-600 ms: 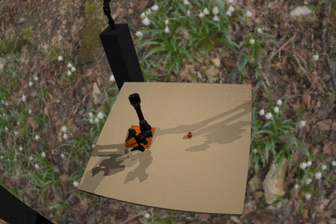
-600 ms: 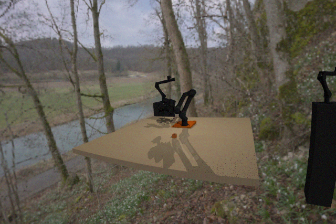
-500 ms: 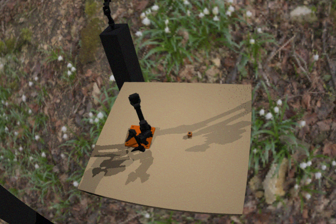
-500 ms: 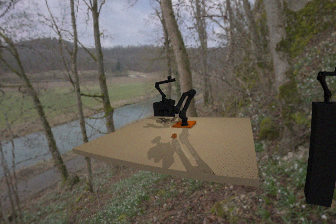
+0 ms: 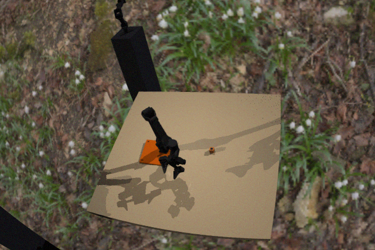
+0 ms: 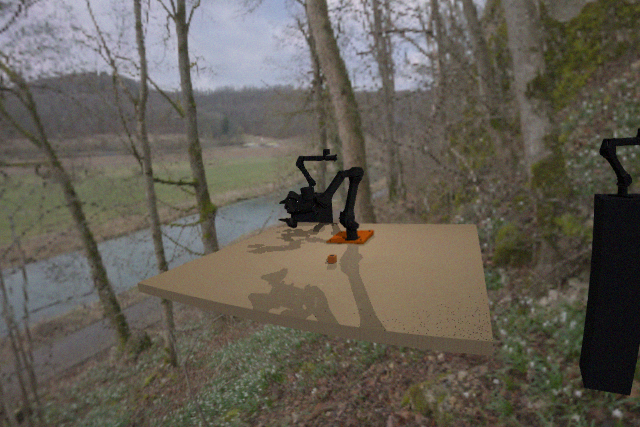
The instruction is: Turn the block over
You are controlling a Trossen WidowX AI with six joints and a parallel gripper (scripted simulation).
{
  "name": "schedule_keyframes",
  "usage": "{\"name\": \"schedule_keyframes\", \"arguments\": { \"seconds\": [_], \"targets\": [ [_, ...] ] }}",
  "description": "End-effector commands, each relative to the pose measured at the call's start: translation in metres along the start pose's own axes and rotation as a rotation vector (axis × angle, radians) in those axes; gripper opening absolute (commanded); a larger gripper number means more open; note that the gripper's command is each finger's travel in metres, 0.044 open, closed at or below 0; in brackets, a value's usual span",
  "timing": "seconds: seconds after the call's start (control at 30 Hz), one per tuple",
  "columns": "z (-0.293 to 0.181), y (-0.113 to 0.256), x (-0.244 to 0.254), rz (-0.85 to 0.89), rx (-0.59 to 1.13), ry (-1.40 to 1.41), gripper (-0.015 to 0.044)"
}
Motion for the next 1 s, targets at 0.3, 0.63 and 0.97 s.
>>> {"name": "schedule_keyframes", "arguments": {
  "seconds": [0.3, 0.63, 0.97],
  "targets": [
    [0.129, 0.065, 0.096, 0.644, -0.261, -0.038, 0.044],
    [0.168, 0.148, 0.141, 1.056, -0.191, 0.058, 0.044],
    [0.168, 0.237, 0.155, 1.345, 0.011, 0.208, 0.044]
  ]
}}
Point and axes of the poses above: the point midway between the two fingers, 35 mm back from their tips, its own y axis back along the fingers, its own x axis across the jaws, z = x × y, the point moved 2 cm from there along y, back along the fingers, and after that the axes turned 6 degrees about y, right-handed, at the moved point
